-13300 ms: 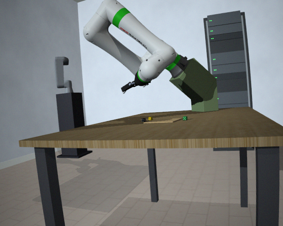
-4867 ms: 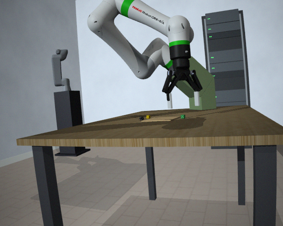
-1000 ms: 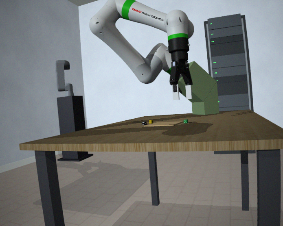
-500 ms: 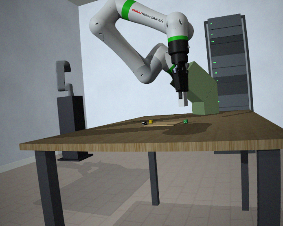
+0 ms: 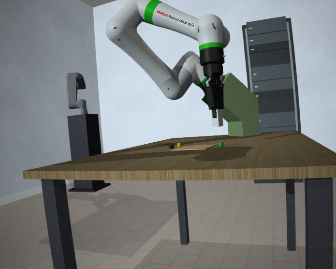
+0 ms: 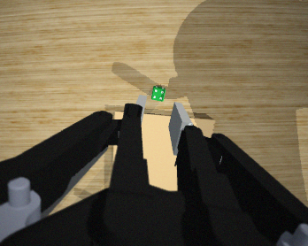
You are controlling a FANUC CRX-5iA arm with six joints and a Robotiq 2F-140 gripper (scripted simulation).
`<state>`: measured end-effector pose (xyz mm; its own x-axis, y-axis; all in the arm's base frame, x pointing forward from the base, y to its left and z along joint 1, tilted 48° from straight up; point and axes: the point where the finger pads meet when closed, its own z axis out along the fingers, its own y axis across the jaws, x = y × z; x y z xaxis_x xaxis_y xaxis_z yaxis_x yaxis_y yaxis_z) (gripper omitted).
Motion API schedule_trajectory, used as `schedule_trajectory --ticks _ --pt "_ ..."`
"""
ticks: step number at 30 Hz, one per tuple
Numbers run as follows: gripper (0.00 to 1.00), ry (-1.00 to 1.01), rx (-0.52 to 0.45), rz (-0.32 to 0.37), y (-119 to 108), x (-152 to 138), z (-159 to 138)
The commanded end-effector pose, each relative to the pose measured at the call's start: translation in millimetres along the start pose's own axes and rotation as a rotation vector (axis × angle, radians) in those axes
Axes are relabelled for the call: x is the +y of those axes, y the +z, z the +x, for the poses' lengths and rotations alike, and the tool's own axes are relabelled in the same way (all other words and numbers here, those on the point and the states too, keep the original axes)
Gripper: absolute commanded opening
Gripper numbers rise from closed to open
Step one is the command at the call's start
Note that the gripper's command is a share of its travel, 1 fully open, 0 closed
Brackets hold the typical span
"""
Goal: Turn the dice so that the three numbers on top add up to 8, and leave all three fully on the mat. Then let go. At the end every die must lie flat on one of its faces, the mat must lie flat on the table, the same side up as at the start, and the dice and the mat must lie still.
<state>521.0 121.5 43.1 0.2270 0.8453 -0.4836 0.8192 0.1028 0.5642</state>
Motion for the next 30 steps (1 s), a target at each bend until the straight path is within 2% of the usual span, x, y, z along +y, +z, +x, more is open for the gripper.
schedule_trajectory --ticks 1,15,30 --pt "0.19 0.000 0.000 0.000 -0.2 0.0 0.2" --pt "0.19 0.000 0.000 0.000 1.7 0.1 0.2" --pt "0.19 0.000 0.000 0.000 15.2 0.1 0.2"
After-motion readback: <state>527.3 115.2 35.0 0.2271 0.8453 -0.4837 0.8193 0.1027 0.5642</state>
